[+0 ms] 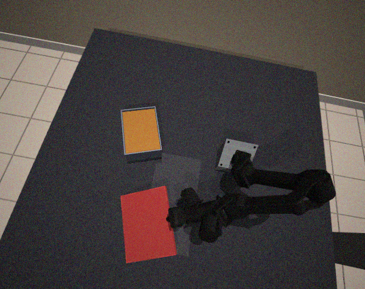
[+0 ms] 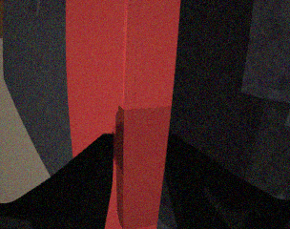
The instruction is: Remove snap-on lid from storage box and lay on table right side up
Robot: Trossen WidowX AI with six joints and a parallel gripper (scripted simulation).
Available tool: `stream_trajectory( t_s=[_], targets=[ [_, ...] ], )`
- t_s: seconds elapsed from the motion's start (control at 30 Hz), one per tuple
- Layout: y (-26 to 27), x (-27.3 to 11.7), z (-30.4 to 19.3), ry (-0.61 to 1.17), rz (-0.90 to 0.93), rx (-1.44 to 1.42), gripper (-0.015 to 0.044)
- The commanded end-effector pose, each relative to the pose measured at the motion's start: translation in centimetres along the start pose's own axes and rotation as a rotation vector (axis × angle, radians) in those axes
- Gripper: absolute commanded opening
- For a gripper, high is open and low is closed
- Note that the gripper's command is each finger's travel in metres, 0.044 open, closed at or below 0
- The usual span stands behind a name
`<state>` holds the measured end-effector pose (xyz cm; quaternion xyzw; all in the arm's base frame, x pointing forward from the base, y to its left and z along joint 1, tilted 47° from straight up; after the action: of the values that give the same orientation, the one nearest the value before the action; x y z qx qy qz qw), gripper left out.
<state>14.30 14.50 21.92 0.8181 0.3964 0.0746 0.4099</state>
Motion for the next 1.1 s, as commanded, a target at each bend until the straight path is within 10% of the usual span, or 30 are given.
stream_trajectory(
  t_s=[0.0, 0.6, 1.07],
  targets=[
    [-0.8, 0.4, 0.2, -0.006, -0.025, 0.006, 0.0],
    [-0.4, -0.8, -0.1, -0.006, -0.026, 0.006, 0.0433],
    [-2.2, -3.0, -0.2, -0.007, -0.026, 0.007, 0.044]
  ],
)
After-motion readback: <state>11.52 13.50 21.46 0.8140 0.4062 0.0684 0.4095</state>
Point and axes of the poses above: the point midway between the two fingers, 35 mm back from their tips, its own x axis out along the fingers, its own y axis across the jaws, z = x × y, the point moved 9 cm from there along -x, back along the fingers, and after that the axes turned 3 degrees about -x, right-handed, at the moved point
